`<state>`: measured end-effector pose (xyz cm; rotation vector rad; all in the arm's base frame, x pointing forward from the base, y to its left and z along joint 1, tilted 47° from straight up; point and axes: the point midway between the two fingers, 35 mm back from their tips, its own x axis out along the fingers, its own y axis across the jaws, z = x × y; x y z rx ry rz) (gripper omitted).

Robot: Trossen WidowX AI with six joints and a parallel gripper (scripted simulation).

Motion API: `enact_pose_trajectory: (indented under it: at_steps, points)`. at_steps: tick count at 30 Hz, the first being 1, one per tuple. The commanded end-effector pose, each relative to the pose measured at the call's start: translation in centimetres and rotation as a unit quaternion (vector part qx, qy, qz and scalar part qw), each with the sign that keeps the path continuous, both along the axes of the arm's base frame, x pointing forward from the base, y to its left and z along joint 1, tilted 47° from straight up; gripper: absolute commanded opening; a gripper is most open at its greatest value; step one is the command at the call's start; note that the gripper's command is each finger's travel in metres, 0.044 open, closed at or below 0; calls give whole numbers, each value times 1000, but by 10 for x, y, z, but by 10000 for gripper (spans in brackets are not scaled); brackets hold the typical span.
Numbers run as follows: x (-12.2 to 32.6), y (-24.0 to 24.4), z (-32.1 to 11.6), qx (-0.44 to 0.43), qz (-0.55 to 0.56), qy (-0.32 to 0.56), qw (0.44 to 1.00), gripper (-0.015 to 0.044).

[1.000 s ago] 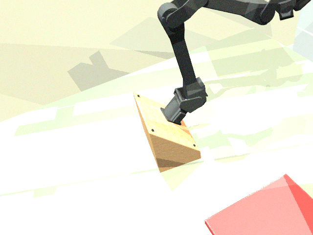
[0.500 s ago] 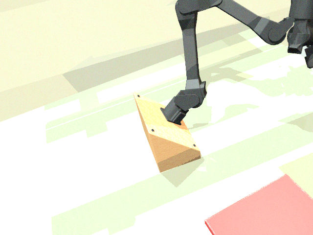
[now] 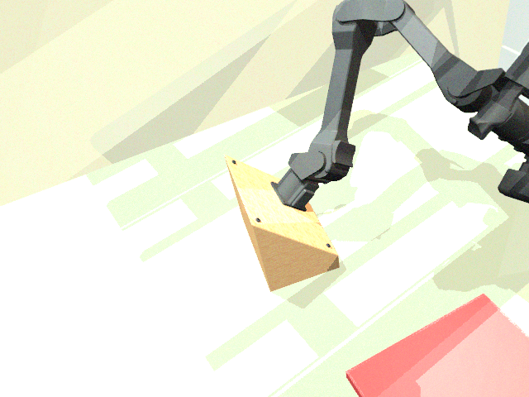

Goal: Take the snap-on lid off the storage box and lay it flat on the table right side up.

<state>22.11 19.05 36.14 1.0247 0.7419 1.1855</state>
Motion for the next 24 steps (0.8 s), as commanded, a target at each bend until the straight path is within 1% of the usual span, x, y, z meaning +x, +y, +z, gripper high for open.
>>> enact_pose_trajectory:
  at_steps: [1,2,5,8,12,14,17,22,24]
  points:
    - [47,-42,-44,-4,-87,122,989,235]
    - [55,-53,-53,-2,-107,148,983,235]
    - [67,-71,-69,2,-139,187,973,235]
    - [85,-112,-100,19,-202,264,943,235]
    - [95,-167,-140,56,-278,360,889,235]
    - [95,-175,-147,65,-289,377,878,235]
    - [91,-214,-173,112,-333,448,822,235]
    - [70,-273,-215,211,-391,551,707,235]
    - [67,-278,-219,222,-395,559,694,235]
